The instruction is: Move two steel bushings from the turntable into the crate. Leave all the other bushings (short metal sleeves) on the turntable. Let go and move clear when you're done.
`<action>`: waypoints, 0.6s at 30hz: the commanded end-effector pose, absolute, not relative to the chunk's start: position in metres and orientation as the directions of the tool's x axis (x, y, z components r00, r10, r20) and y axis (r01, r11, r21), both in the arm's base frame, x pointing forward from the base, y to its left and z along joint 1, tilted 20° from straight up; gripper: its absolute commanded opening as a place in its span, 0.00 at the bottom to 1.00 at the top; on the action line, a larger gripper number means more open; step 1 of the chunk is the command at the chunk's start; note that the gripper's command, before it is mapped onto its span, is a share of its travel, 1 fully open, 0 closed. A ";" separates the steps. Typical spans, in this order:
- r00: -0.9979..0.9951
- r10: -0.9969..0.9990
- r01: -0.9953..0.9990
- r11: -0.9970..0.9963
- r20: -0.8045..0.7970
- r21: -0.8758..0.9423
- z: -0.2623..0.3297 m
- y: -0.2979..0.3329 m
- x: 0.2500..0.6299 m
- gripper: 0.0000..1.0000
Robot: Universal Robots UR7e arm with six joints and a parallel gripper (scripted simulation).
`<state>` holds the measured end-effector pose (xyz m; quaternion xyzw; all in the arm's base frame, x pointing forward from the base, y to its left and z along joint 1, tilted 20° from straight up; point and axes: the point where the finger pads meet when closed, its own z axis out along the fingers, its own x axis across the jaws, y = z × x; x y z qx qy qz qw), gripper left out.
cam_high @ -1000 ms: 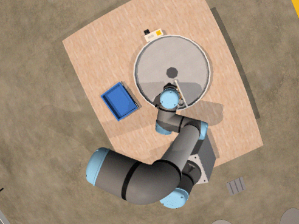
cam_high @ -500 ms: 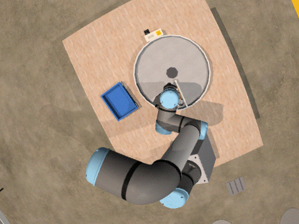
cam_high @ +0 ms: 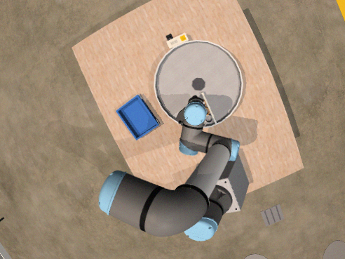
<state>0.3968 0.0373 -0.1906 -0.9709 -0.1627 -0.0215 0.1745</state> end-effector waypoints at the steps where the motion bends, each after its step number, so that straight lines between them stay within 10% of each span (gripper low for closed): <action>1: 0.946 0.308 0.323 -0.886 0.099 -0.331 -0.190 0.037 0.398 0.00; 18: 0.946 0.308 0.323 -0.886 0.099 -0.331 -0.183 0.035 0.398 0.00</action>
